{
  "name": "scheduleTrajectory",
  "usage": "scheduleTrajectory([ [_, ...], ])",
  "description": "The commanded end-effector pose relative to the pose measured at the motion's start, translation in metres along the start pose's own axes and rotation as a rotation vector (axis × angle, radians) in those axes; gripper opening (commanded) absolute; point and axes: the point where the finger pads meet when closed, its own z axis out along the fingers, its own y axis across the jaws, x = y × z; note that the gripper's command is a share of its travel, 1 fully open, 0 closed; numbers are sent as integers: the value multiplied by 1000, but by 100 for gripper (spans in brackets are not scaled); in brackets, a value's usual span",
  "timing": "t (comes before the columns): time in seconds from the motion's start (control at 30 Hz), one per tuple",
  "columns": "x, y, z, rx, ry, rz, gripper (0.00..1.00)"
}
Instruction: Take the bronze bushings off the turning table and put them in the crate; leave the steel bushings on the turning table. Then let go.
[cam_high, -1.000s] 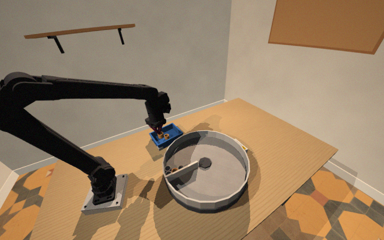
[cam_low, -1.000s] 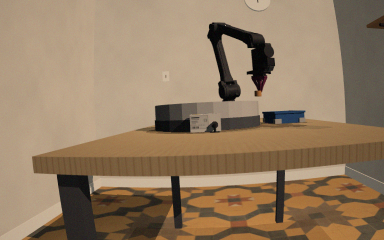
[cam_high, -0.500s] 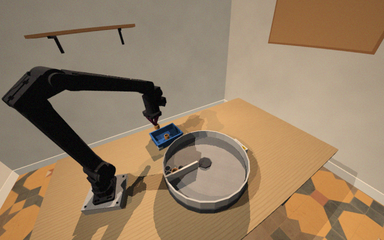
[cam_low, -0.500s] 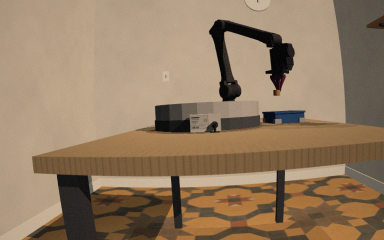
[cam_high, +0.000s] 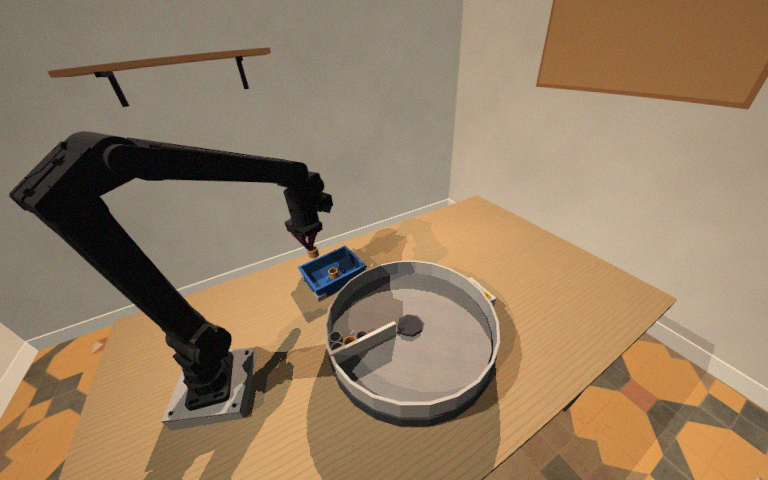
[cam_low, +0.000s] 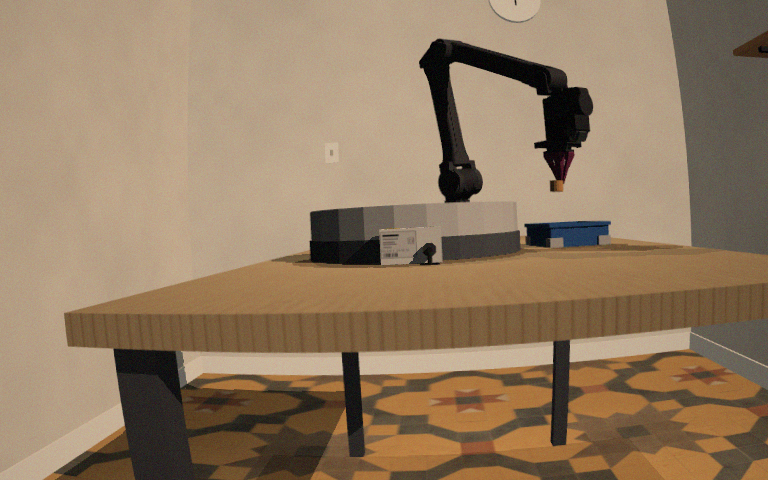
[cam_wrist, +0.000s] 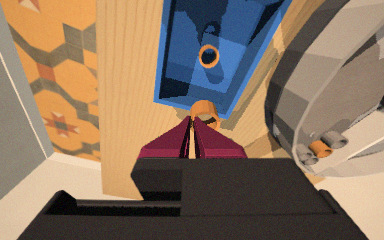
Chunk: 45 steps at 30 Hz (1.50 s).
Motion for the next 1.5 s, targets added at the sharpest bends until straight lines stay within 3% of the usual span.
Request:
scheduleTrajectory([
  [0.0, -25, 2, -25, -16, -61, 28, 0],
  [0.93, -27, 3, -23, -17, -64, 28, 0],
  [0.97, -30, 3, -20, -18, -69, 29, 0],
  [1.03, -8, -2, 6, -2, -16, 27, 0],
  [1.3, -8, -3, 48, -2, -15, 8, 0],
  [1.47, -7, -2, 61, -2, -15, 8, 0],
])
